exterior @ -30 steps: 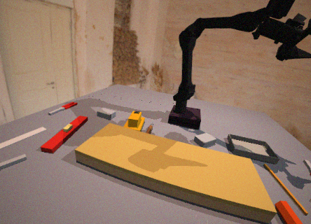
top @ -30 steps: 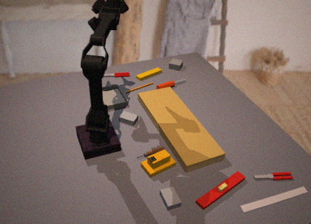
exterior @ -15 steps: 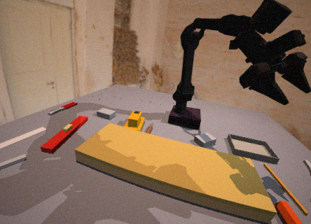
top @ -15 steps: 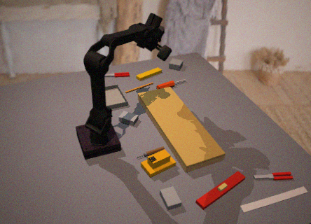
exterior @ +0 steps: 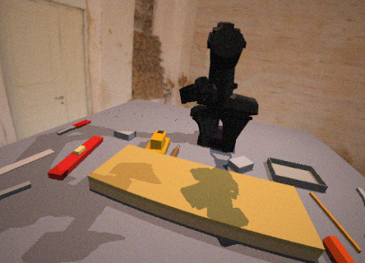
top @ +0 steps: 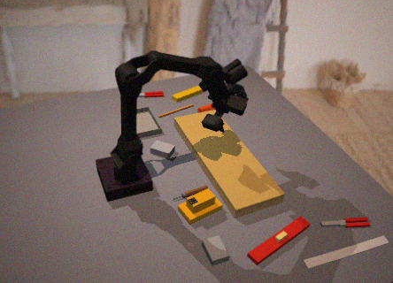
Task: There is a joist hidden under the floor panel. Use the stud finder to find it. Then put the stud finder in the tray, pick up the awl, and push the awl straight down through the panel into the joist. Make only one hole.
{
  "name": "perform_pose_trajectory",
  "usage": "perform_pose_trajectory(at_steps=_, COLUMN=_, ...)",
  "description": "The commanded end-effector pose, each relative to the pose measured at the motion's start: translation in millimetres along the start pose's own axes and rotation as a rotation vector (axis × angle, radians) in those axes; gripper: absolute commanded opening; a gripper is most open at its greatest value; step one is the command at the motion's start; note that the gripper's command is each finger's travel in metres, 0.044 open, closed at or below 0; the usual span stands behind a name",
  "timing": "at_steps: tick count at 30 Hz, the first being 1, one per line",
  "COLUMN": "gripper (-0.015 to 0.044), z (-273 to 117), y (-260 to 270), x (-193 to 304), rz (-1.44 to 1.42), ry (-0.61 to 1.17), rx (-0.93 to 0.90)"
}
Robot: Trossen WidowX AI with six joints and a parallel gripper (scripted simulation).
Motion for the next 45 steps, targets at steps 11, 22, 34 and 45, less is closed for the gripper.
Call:
perform_pose_trajectory(at_steps=11, gripper=0.0440, z=-3, y=-199, x=-95, rz=1.382, ry=-0.352, rx=0.495)
perform_pose_trajectory(at_steps=22, gripper=0.0440, z=-21, y=-265, x=-96, rz=1.834, ry=-0.547, rx=0.644)
perform_pose_trajectory(at_steps=34, gripper=0.0440, z=-19, y=-260, x=-94, rz=1.834, ry=-0.546, rx=0.644)
perform_pose_trajectory(at_steps=45, gripper=0.0440, z=-3, y=-266, x=-93, rz=1.834, ry=-0.546, rx=0.644)
Point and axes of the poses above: the point midway between the two fingers, 35 mm back from their tips, its own z axis out along the fingers, its own y axis across the jaws, x = y × z, the point moved 1 cm from there along -z, back along the fingers, and after that the axes turned 3 degrees about z, right-handed, at the moved point
